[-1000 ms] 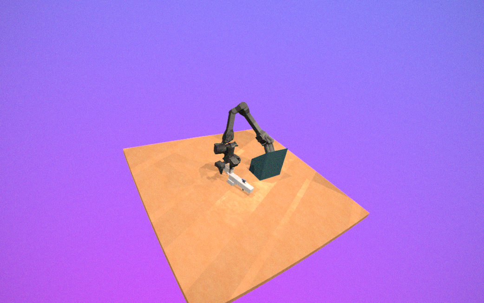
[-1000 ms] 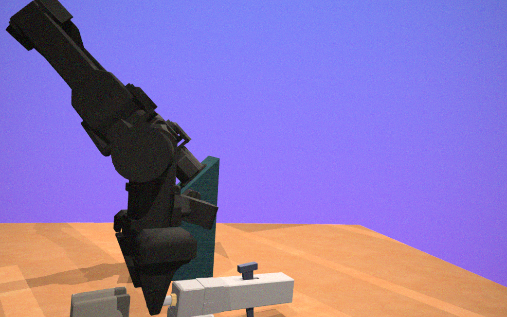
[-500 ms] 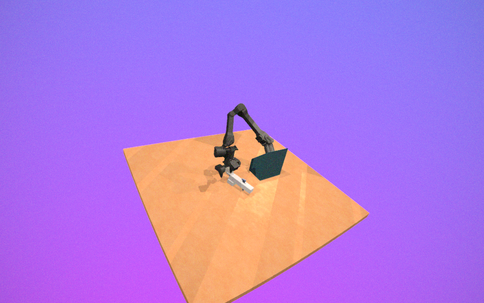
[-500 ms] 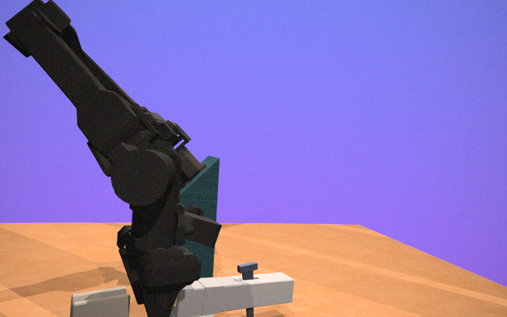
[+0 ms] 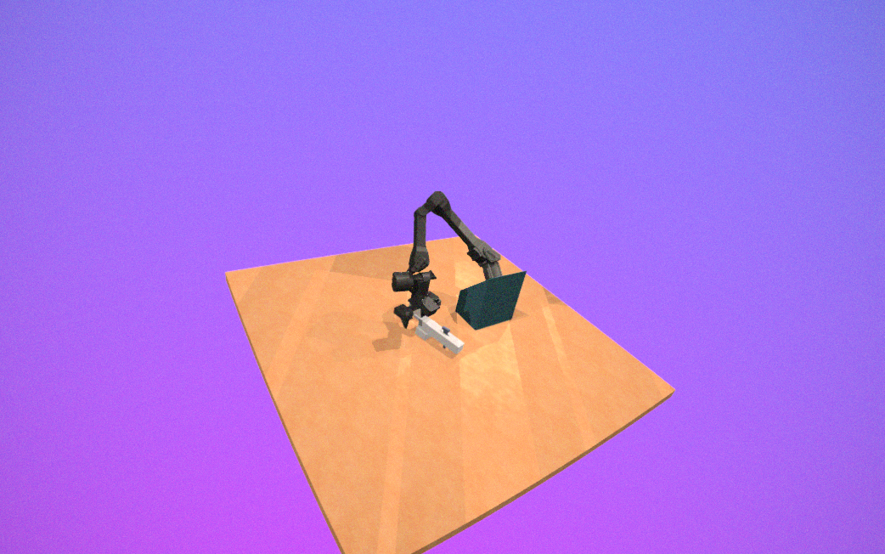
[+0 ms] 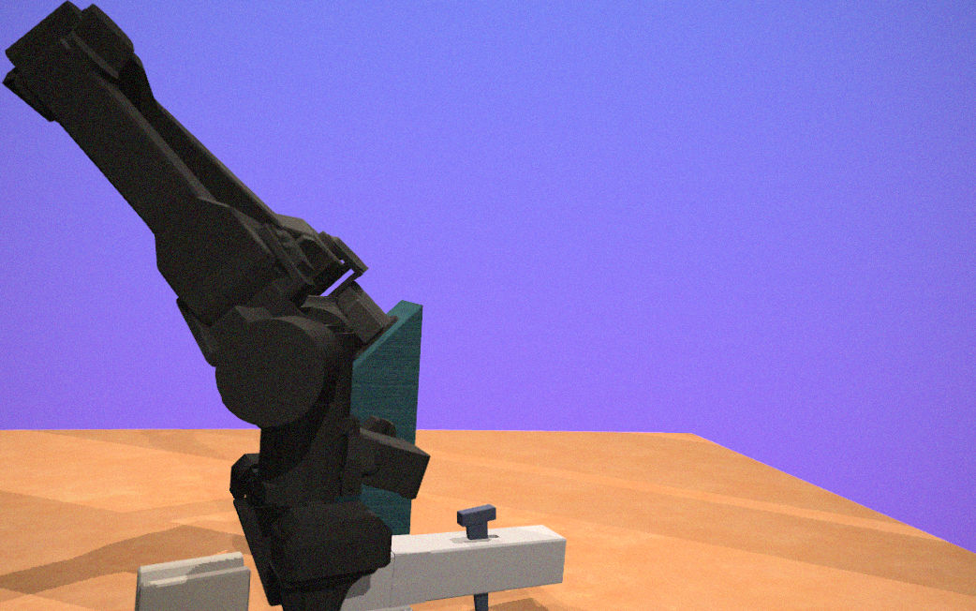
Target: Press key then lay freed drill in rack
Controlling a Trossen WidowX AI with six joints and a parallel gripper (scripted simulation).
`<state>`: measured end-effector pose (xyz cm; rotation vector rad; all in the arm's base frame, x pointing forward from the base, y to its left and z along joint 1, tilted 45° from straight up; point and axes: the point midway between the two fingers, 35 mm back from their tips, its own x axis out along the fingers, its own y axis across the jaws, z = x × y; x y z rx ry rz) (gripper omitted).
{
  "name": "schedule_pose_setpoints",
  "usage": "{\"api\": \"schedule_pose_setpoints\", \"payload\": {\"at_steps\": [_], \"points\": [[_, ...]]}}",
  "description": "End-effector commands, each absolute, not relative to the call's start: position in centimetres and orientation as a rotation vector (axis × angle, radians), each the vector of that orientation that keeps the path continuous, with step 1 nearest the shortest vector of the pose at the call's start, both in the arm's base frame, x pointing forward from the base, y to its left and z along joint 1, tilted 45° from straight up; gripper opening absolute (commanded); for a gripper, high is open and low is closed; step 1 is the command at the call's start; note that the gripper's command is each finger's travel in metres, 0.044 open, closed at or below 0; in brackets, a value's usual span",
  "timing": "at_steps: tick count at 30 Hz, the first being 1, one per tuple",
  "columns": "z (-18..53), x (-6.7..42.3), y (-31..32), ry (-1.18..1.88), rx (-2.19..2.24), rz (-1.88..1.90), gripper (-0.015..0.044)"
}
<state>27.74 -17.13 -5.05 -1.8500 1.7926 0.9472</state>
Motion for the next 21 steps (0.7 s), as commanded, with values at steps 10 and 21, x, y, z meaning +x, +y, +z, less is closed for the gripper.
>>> {"api": "schedule_pose_setpoints", "payload": {"at_steps": [10, 21], "points": [[-5.13, 27.67, -17.15, 1.794, -1.849, 0.950, 0.0256], [-5.13, 27.67, -17.15, 1.794, -1.849, 0.950, 0.0007]]}}
